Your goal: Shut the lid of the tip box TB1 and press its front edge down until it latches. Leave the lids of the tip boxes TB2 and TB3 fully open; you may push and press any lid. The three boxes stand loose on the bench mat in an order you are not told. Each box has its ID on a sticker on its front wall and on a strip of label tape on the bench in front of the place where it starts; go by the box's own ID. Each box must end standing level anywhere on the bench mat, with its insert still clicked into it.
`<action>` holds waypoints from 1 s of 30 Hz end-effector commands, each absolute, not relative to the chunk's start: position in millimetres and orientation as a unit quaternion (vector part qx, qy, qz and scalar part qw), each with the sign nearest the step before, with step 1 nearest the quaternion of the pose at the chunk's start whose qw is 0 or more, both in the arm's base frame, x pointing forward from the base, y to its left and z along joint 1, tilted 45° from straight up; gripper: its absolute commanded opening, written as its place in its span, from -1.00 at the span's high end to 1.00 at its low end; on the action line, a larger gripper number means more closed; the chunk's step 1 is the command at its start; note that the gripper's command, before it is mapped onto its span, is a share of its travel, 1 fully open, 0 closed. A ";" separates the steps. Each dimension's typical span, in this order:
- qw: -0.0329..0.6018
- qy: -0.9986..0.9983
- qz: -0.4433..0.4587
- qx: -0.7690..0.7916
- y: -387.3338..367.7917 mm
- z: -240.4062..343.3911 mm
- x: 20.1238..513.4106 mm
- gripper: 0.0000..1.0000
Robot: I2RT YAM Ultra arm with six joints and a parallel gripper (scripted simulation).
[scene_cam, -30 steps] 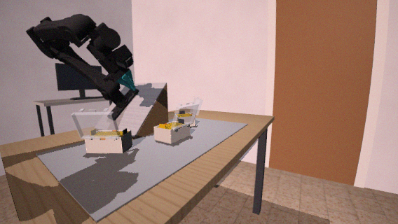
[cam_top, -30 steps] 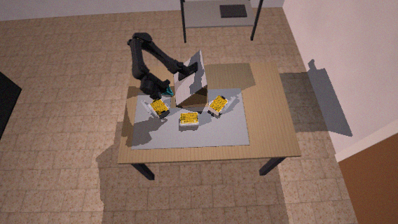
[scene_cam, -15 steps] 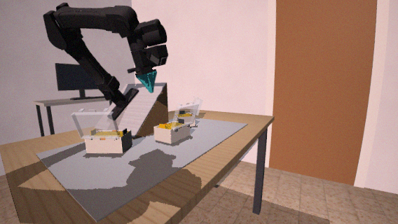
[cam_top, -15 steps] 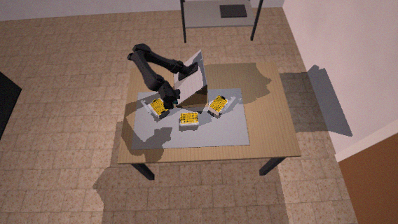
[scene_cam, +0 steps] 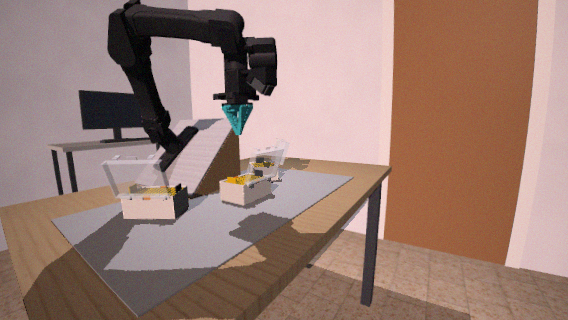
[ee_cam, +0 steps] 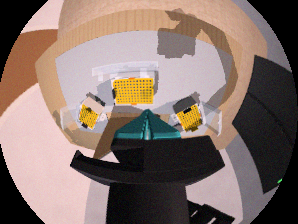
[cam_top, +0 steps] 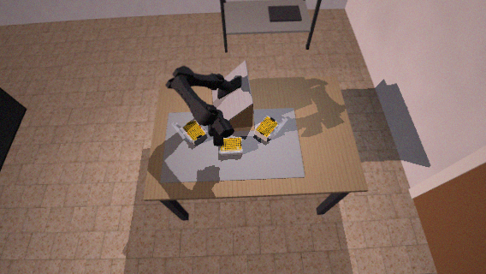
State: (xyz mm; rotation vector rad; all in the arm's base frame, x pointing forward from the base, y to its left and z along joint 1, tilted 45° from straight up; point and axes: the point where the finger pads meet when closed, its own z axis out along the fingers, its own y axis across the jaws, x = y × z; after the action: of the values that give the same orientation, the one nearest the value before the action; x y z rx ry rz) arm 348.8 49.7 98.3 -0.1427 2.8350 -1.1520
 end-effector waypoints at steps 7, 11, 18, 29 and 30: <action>0.046 0.920 -0.384 -0.058 70.9 91.1 389.3 1.00; 0.046 0.920 -0.384 -0.057 73.4 87.9 398.1 1.00; 0.047 0.920 -0.384 -0.058 87.2 76.7 428.0 1.00; 0.092 0.926 -0.363 -0.038 102.7 80.9 461.4 1.00; 0.092 0.926 -0.363 -0.038 102.7 80.9 461.4 1.00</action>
State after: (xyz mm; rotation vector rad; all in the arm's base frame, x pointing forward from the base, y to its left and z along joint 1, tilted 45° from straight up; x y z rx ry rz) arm 459.0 91.1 57.6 -0.1021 2.7897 -1.1143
